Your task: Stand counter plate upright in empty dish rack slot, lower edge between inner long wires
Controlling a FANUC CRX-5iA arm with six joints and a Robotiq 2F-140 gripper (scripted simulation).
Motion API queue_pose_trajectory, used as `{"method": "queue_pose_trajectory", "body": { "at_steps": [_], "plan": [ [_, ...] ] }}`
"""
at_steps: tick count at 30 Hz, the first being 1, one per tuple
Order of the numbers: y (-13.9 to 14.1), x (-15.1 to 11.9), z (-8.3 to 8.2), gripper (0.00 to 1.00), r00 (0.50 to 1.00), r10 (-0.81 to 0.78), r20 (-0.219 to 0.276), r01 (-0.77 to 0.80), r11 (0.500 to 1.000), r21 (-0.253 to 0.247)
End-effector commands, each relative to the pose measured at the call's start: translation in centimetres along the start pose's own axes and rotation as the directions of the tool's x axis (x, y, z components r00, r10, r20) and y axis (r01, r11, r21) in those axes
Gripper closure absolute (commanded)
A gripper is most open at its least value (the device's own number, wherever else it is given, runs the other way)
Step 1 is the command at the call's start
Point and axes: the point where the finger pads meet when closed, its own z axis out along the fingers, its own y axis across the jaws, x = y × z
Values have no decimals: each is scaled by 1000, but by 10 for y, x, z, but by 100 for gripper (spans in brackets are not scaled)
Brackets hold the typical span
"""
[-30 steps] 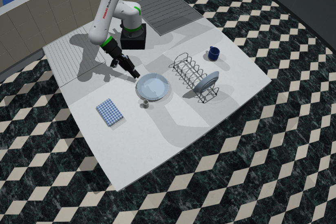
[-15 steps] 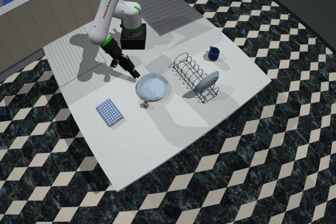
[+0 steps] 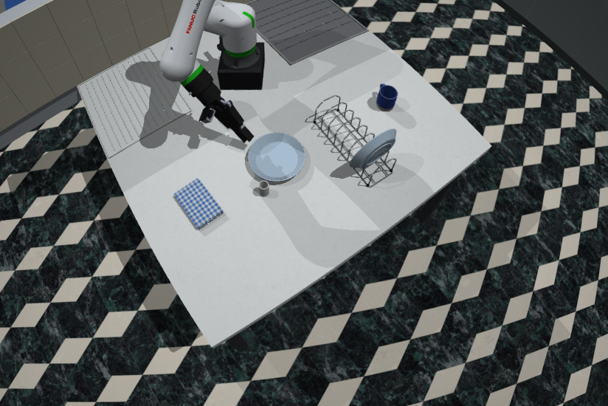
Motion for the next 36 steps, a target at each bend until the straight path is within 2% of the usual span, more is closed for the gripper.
{"method": "queue_pose_trajectory", "body": {
  "at_steps": [1,36],
  "plan": [
    [0,0,0,76,1000,-1,0,1,1000,0],
    [0,0,11,76,1000,-1,-1,1,1000,0]
  ]
}}
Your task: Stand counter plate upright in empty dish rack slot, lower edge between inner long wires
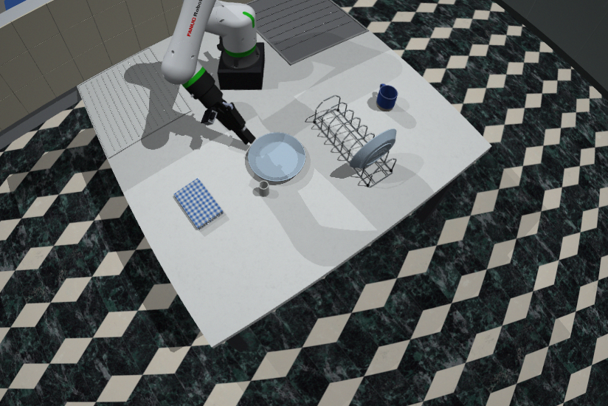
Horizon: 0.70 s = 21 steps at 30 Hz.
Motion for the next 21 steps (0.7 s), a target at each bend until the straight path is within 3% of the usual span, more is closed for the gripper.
{"method": "queue_pose_trajectory", "body": {
  "at_steps": [1,21],
  "plan": [
    [0,0,1,76,1000,-1,-1,1,1000,0],
    [0,0,12,76,1000,-1,-1,1,1000,0]
  ]
}}
